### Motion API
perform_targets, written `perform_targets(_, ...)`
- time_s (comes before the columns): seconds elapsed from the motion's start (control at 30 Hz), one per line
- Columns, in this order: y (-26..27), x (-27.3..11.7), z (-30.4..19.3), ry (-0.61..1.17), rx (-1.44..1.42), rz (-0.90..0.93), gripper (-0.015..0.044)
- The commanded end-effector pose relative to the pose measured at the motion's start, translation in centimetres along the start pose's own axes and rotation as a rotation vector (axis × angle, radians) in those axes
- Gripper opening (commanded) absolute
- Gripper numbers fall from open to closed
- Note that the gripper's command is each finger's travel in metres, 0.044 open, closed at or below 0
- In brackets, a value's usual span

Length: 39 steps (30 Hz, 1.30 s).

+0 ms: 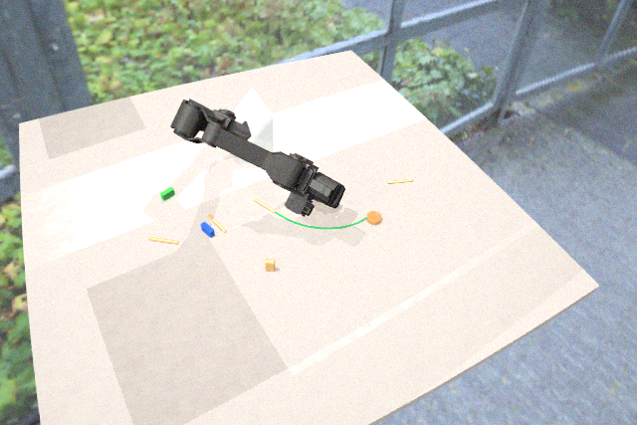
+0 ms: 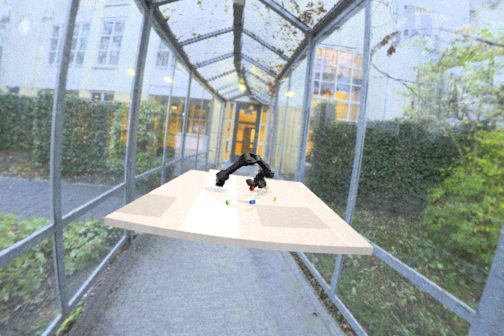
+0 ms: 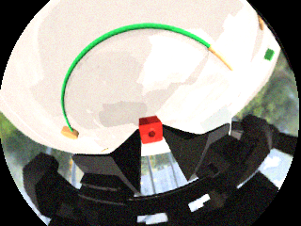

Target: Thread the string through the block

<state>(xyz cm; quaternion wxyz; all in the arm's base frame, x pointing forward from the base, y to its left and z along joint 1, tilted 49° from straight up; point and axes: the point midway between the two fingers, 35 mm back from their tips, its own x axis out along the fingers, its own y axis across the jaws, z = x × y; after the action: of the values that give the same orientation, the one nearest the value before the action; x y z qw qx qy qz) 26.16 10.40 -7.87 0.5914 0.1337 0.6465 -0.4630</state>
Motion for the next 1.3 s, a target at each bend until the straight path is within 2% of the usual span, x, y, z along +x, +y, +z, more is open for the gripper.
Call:
perform_targets(0.0, 0.1, -0.2, 0.6, 0.082, 0.001, 0.006, 0.0)
perform_targets(0.5, 0.1, -0.1, 2.0, 0.329, -0.001, 0.0, 0.0)
perform_targets(0.53, 0.0, -0.1, 1.6, 0.27, 0.001, -0.002, 0.0026)
perform_targets(0.8, 0.0, -0.4, 1.6, 0.27, 0.001, -0.002, 0.0236)
perform_targets(0.97, 0.1, -6.4, 1.8, 0.275, -0.002, -0.001, 0.0238)
perform_targets(1.27, 0.0, -6.6, 1.8, 0.275, -0.002, -0.001, 0.0238)
